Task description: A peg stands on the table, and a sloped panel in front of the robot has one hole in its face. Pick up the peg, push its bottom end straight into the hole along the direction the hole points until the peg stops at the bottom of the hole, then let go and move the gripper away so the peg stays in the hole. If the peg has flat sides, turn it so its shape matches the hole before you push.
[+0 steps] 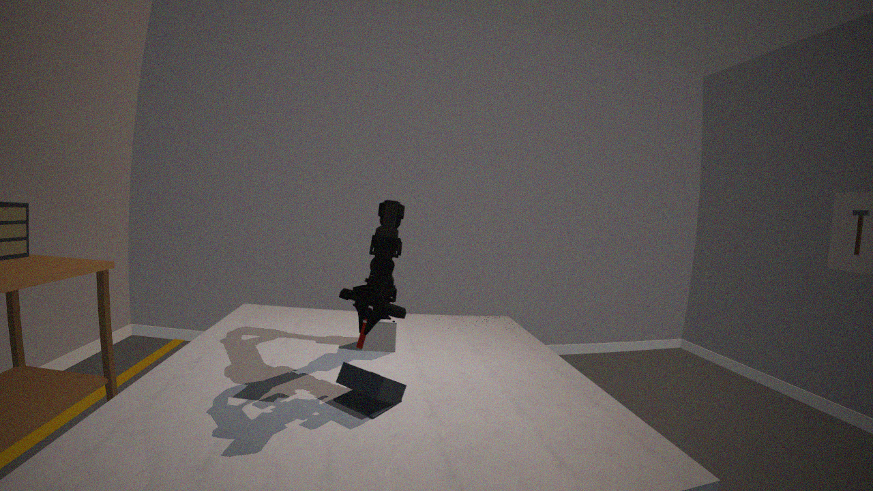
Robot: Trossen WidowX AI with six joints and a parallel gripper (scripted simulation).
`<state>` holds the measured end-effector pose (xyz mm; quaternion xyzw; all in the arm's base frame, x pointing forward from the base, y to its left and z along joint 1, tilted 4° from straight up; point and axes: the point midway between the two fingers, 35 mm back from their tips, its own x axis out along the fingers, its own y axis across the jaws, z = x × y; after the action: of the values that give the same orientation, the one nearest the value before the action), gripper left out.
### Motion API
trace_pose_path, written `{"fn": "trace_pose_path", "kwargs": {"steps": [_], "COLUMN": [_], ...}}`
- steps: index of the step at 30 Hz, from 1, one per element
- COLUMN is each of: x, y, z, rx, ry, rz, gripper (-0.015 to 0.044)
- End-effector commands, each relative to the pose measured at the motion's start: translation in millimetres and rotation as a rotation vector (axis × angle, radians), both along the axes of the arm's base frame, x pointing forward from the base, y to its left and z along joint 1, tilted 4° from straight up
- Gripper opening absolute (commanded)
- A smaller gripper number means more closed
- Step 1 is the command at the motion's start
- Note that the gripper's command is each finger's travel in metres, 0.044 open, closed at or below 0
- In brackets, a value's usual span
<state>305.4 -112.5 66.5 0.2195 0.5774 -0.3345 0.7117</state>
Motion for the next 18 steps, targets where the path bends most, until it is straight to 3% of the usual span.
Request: {"fn": "trace_pose_path", "kwargs": {"steps": [1, 18], "x": [4.0, 17.1], "y": [3.6, 22.2], "z": [2.9, 11.3], "rx": [-0.015, -0.055], "ry": [-0.017, -0.077], "rz": [-0.009, -0.026], "gripper": [0.0000, 0.0000]}}
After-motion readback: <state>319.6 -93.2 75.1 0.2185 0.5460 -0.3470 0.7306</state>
